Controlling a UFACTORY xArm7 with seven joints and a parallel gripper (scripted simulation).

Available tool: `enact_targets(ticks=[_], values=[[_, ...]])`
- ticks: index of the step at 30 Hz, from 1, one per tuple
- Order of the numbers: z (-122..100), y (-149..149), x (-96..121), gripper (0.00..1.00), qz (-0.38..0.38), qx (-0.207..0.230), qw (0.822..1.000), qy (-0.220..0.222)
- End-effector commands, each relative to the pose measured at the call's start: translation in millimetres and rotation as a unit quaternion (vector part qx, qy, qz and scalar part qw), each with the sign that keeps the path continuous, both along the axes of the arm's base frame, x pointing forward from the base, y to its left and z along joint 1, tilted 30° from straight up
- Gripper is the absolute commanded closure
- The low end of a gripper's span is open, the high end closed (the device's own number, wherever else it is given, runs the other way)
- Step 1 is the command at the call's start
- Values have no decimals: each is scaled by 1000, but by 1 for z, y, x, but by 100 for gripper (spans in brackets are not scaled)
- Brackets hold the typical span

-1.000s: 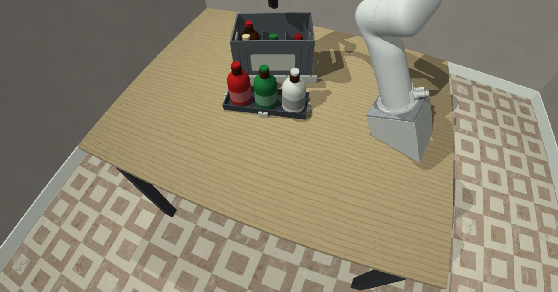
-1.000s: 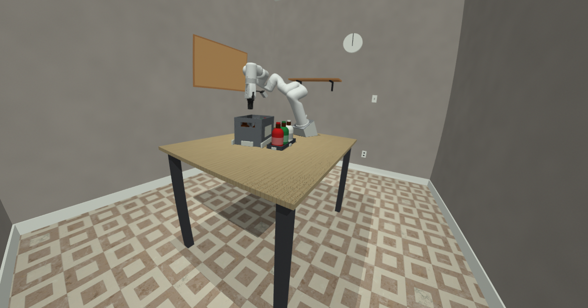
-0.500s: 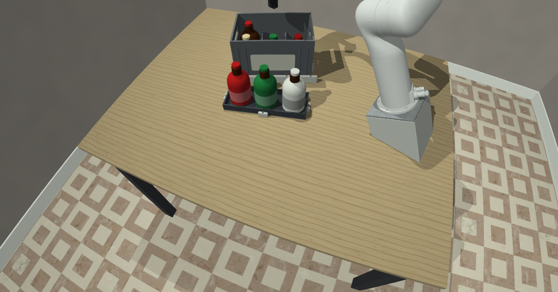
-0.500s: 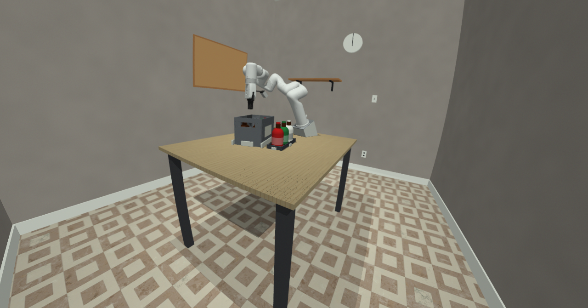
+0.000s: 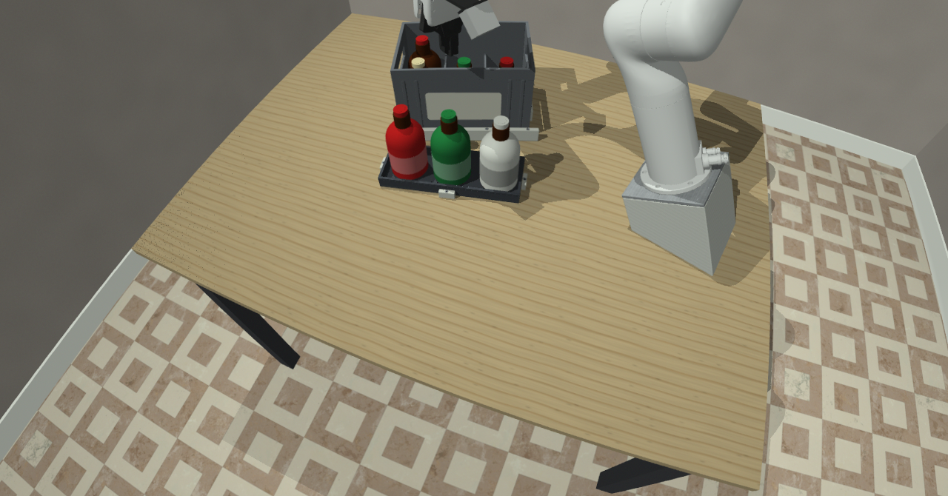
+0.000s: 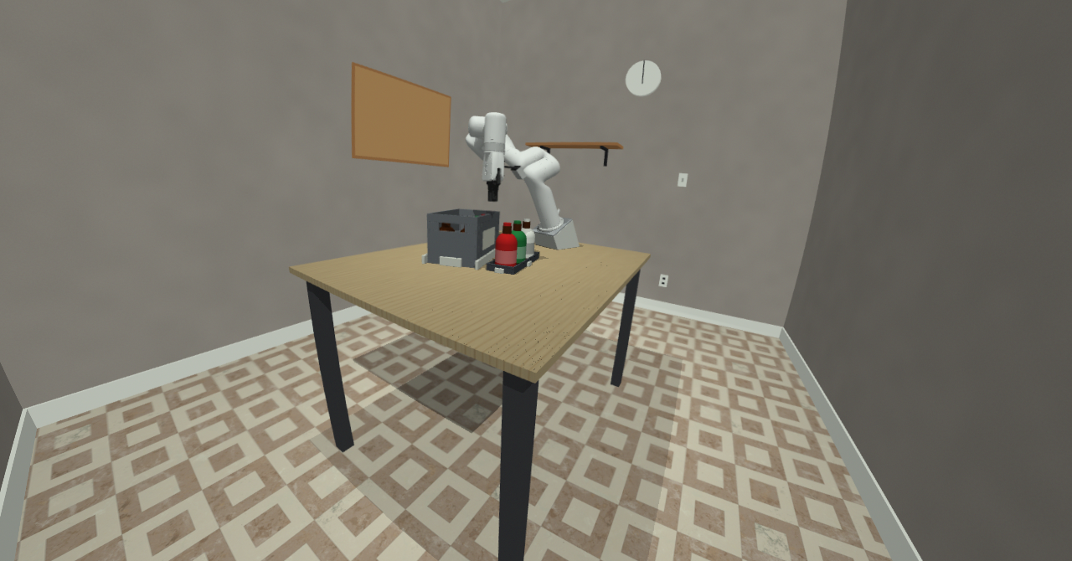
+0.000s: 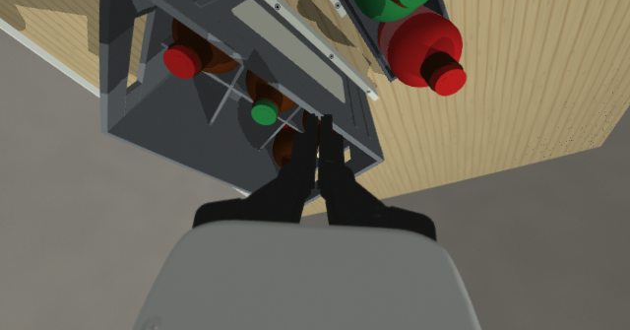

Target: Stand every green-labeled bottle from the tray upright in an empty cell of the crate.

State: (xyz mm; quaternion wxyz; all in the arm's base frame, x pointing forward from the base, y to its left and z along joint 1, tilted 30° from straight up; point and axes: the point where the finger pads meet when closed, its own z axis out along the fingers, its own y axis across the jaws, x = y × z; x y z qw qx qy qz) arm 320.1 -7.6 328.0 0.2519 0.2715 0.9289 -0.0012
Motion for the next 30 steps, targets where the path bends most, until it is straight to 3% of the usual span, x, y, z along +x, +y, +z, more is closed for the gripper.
enact_targets(ticks=[1, 2, 3, 30], values=[[-20, 64, -17, 100, -24, 6, 1000, -5], [-24, 76, -20, 35, -24, 6, 1000, -5], [-28, 88, -24, 35, -24, 6, 1000, -5], [-28, 88, -24, 35, -24, 6, 1000, -5]])
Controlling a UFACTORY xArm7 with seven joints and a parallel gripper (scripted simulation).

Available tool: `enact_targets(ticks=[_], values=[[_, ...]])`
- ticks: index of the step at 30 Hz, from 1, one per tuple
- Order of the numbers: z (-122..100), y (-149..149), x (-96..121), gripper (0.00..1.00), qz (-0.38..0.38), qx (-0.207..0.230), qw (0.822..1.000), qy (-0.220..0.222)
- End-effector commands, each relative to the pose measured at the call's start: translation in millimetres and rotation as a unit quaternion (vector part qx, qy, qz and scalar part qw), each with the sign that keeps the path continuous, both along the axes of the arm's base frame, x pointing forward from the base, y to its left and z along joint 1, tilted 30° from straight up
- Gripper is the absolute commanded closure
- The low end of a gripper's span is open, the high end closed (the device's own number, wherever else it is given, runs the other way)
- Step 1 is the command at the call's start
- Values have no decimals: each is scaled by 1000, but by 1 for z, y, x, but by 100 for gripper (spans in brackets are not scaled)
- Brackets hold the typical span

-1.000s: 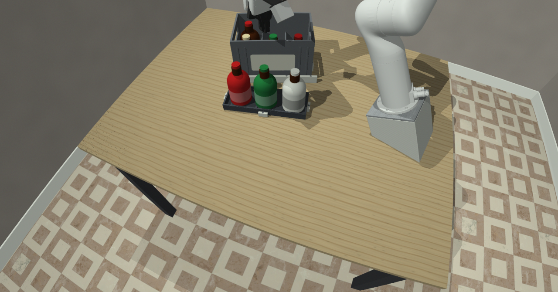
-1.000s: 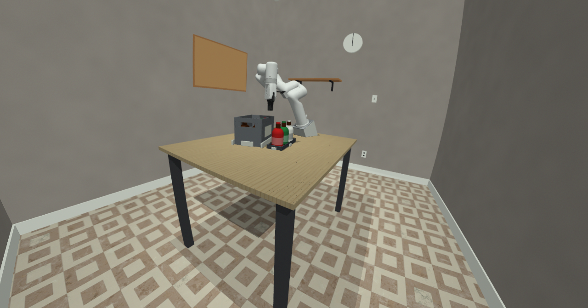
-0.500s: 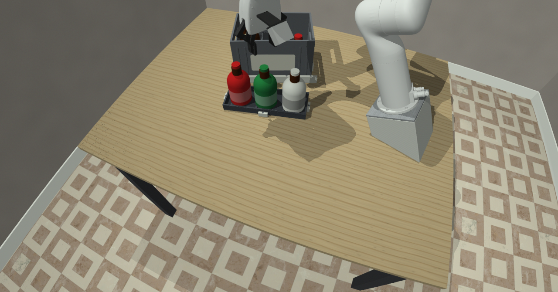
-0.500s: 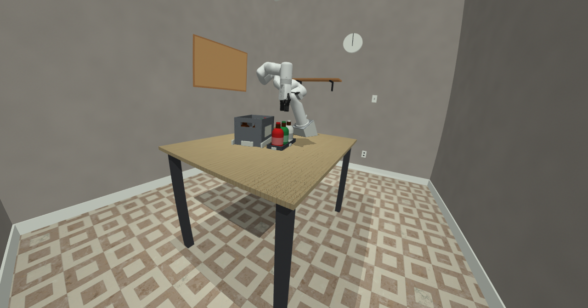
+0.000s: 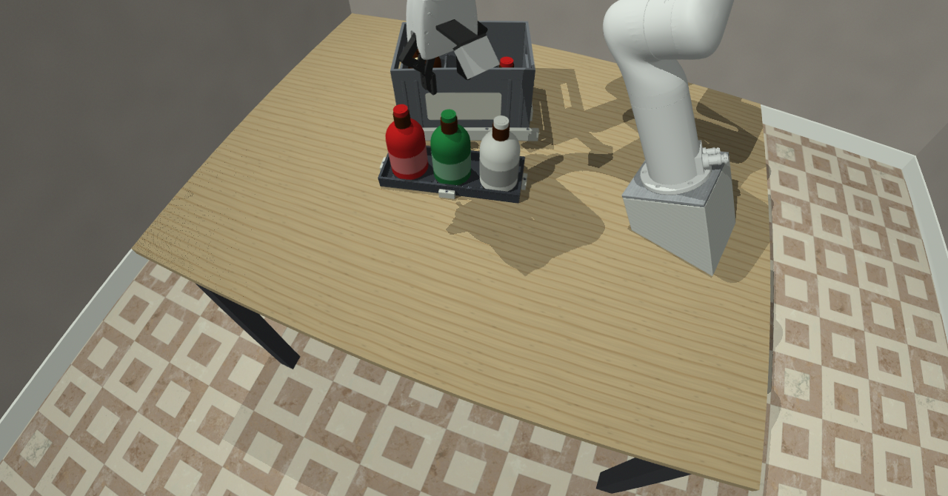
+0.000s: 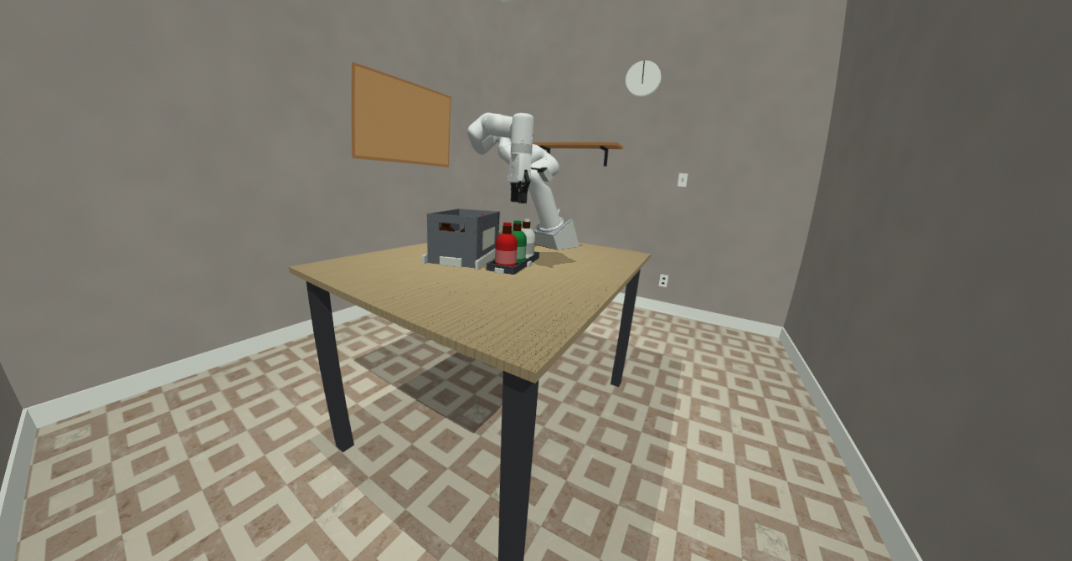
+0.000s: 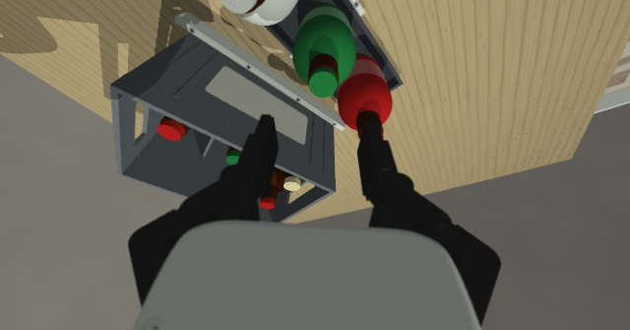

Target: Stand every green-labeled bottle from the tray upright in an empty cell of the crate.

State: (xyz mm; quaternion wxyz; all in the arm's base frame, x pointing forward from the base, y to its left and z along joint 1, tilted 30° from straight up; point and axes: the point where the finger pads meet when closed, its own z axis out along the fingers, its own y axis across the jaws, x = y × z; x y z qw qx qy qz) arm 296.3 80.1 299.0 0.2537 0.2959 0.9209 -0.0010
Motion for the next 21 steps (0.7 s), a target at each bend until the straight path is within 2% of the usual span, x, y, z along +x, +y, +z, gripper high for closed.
enact_targets(ticks=[1, 21], values=[[1, 0, 0, 35, 0, 1, 1000, -1], [-2, 0, 2, 35, 0, 1, 1000, -1]])
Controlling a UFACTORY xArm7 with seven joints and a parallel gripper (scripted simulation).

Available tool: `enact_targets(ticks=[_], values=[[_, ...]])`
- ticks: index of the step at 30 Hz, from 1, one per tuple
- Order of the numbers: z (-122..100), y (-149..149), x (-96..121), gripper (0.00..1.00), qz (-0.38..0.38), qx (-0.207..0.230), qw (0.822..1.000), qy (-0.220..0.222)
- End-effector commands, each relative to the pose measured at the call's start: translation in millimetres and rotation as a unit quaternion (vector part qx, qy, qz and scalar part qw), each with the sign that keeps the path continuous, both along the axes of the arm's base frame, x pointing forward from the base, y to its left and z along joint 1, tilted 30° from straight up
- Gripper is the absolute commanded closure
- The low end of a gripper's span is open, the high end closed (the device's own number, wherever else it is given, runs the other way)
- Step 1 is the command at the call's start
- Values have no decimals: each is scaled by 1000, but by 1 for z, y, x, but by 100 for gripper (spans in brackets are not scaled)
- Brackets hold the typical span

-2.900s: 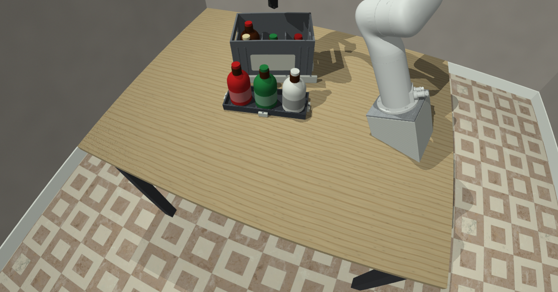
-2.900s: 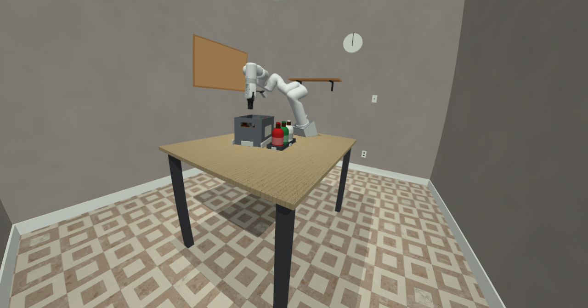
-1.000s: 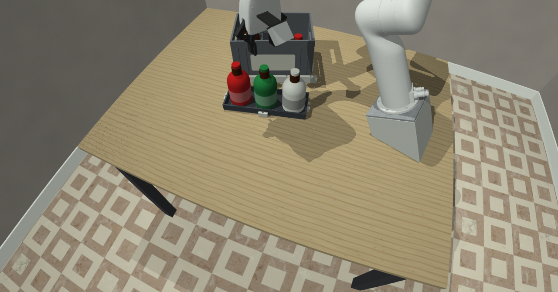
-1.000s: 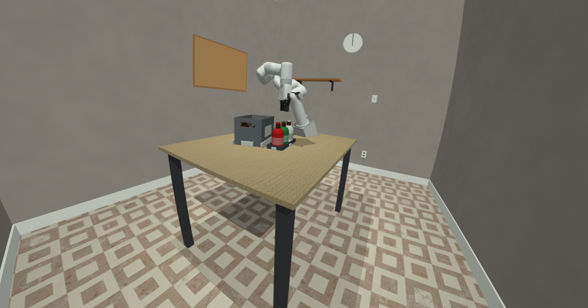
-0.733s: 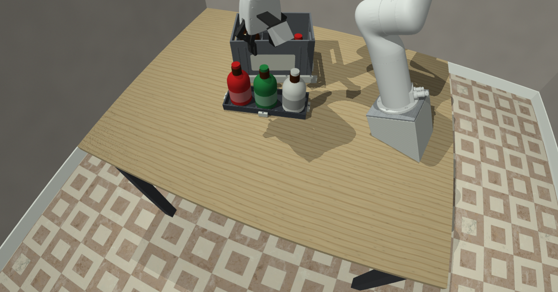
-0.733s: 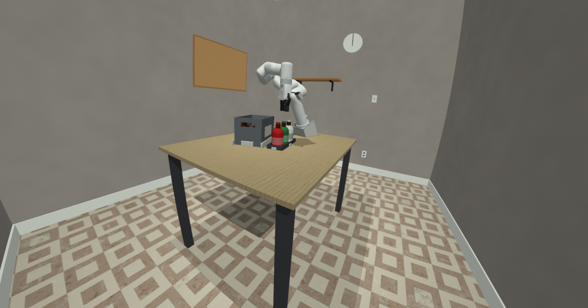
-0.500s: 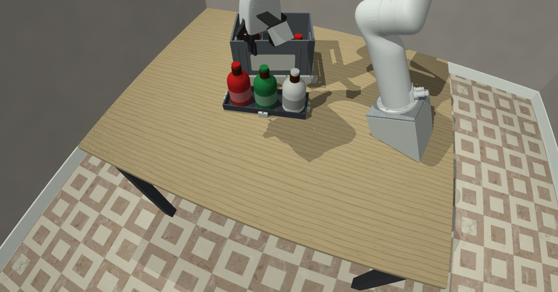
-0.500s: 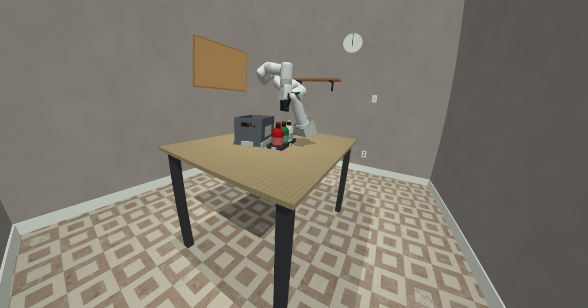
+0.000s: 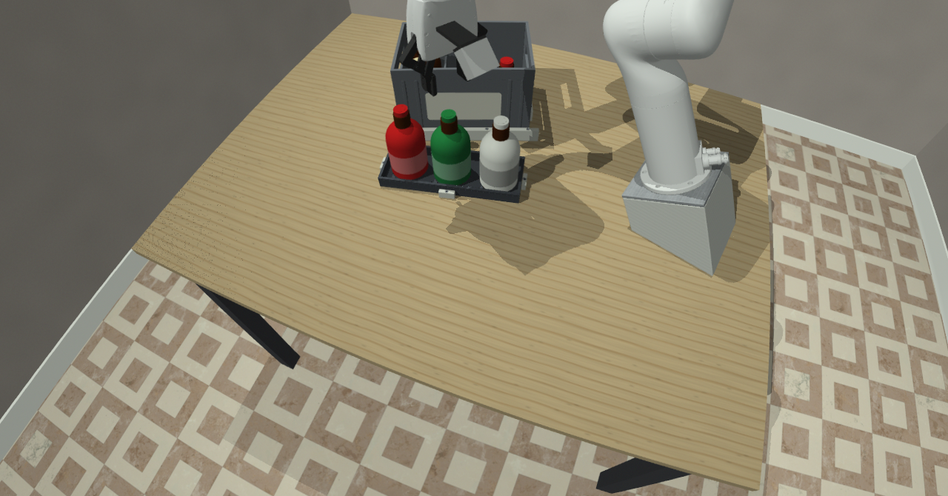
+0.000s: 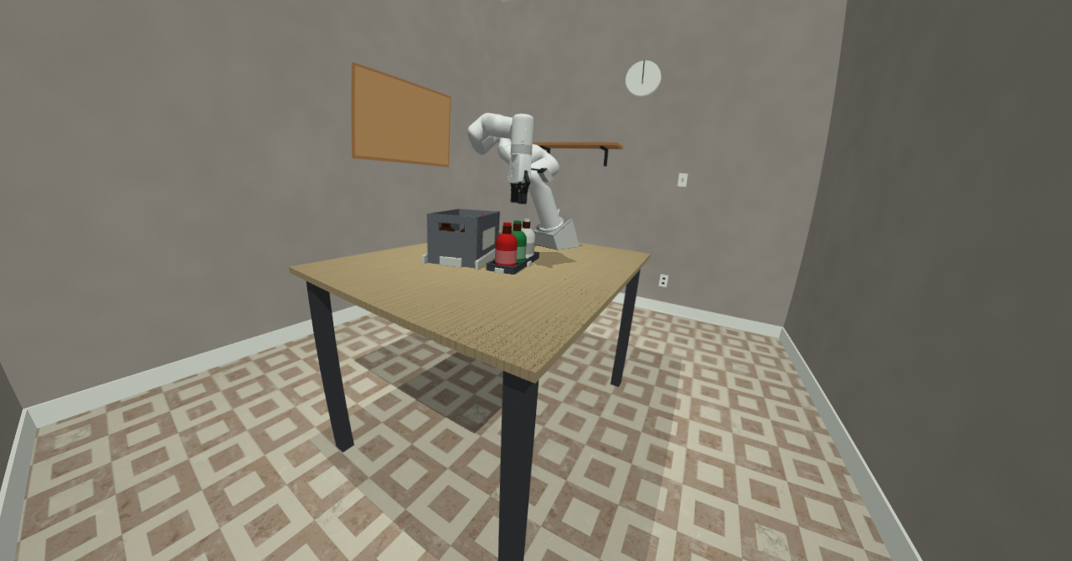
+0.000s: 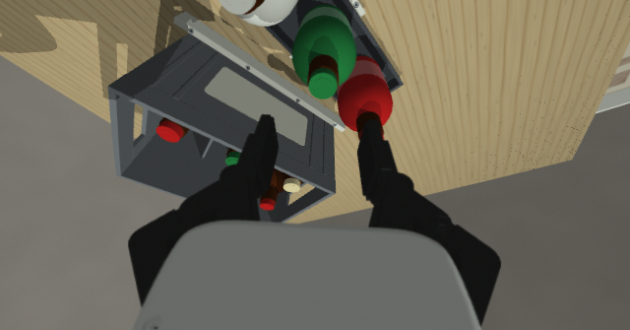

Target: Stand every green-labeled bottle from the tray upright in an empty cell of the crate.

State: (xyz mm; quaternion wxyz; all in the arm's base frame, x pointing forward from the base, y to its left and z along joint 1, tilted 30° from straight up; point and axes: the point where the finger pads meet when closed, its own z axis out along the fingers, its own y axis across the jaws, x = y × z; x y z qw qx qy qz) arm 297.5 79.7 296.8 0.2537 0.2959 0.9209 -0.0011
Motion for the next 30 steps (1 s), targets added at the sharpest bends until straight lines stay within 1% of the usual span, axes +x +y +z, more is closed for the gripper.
enact_targets(ticks=[1, 30], values=[[-1, 0, 1, 35, 0, 1, 1000, -1], [-29, -5, 17, 35, 0, 1, 1000, -1]])
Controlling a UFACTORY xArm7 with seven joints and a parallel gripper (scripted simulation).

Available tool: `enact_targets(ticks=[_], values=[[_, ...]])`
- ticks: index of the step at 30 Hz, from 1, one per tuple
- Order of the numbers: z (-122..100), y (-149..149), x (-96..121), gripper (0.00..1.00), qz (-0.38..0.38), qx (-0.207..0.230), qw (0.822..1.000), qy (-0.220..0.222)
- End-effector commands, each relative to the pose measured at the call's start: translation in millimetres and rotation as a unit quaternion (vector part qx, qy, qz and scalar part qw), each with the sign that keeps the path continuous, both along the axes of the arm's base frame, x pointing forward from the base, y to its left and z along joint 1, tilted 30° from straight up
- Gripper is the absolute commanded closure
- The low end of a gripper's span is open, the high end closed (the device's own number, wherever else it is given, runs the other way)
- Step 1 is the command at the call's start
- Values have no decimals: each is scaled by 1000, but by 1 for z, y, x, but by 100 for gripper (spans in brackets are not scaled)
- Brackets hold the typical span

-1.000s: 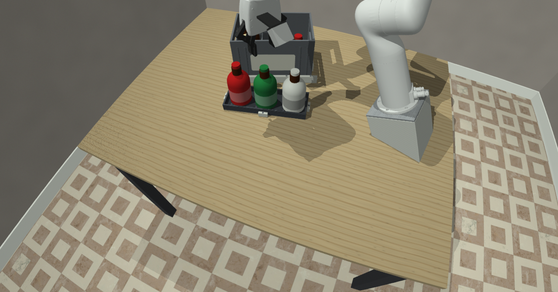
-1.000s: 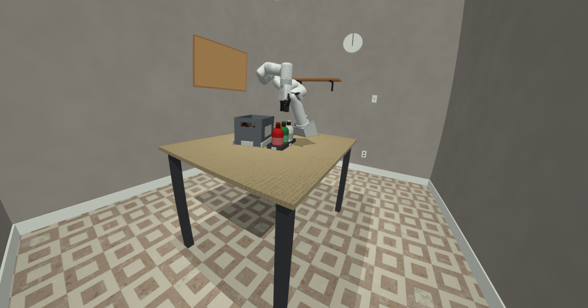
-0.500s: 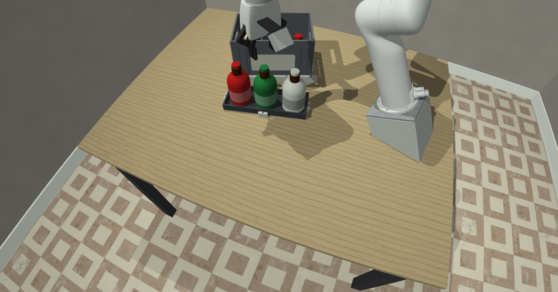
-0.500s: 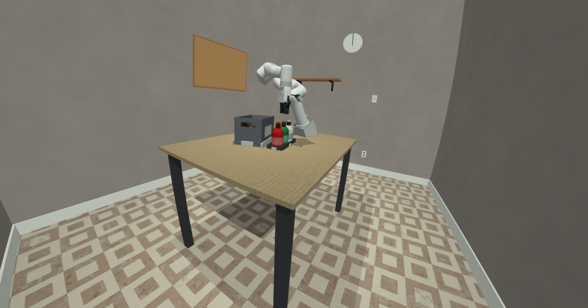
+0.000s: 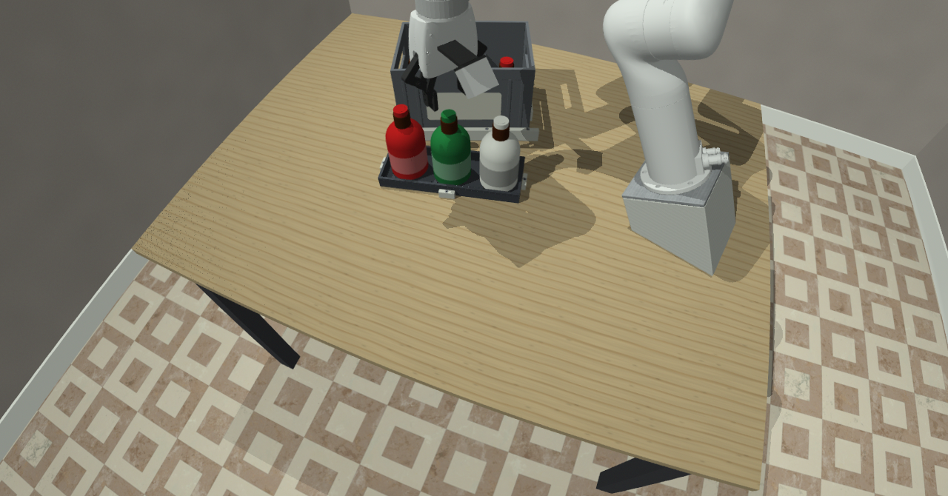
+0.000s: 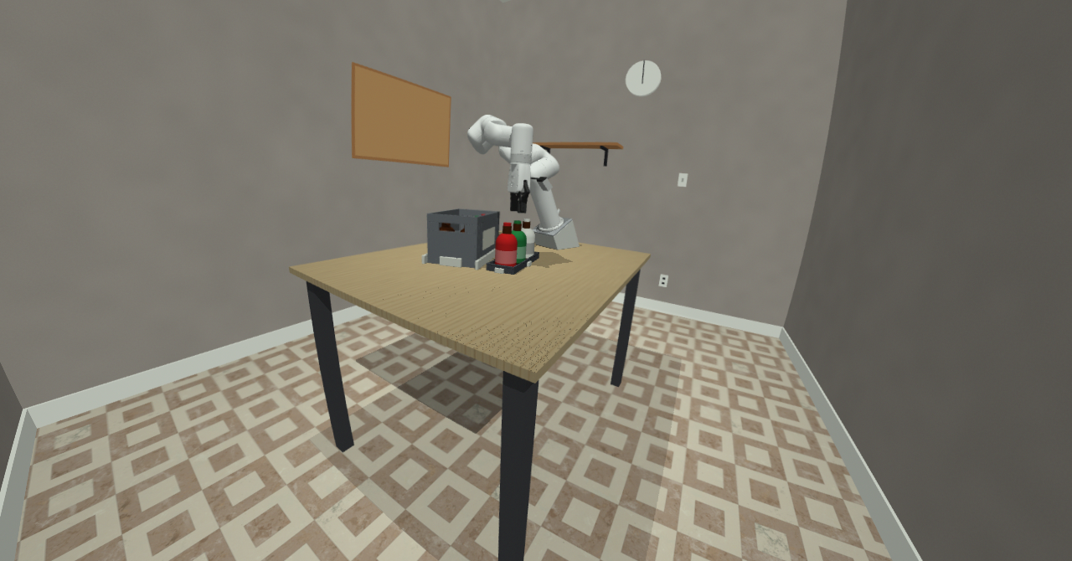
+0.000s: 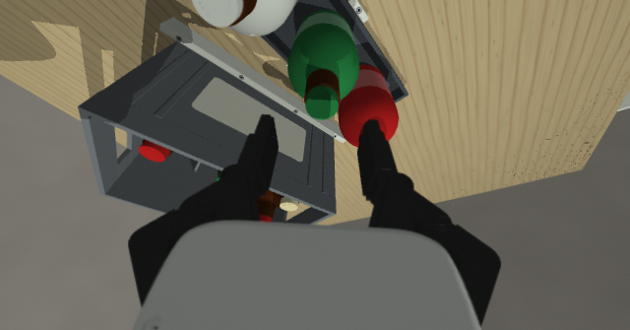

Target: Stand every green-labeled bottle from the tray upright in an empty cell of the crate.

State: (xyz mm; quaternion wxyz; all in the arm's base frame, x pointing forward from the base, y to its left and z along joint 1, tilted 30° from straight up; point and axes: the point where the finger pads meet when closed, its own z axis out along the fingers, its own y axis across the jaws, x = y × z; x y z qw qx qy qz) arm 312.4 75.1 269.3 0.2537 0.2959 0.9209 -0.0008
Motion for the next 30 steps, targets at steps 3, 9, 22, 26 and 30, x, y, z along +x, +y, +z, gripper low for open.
enact_targets(ticks=[3, 9, 22, 26, 30], values=[[-4, -1, 3, 35, 0, 0, 1000, -1], [-8, -1, 5, 35, 0, 0, 1000, -1], [-10, -1, 6, 35, 0, 0, 1000, -1], [-10, -1, 6, 35, 0, 0, 1000, -1], [-10, -1, 6, 35, 0, 0, 1000, -1]])
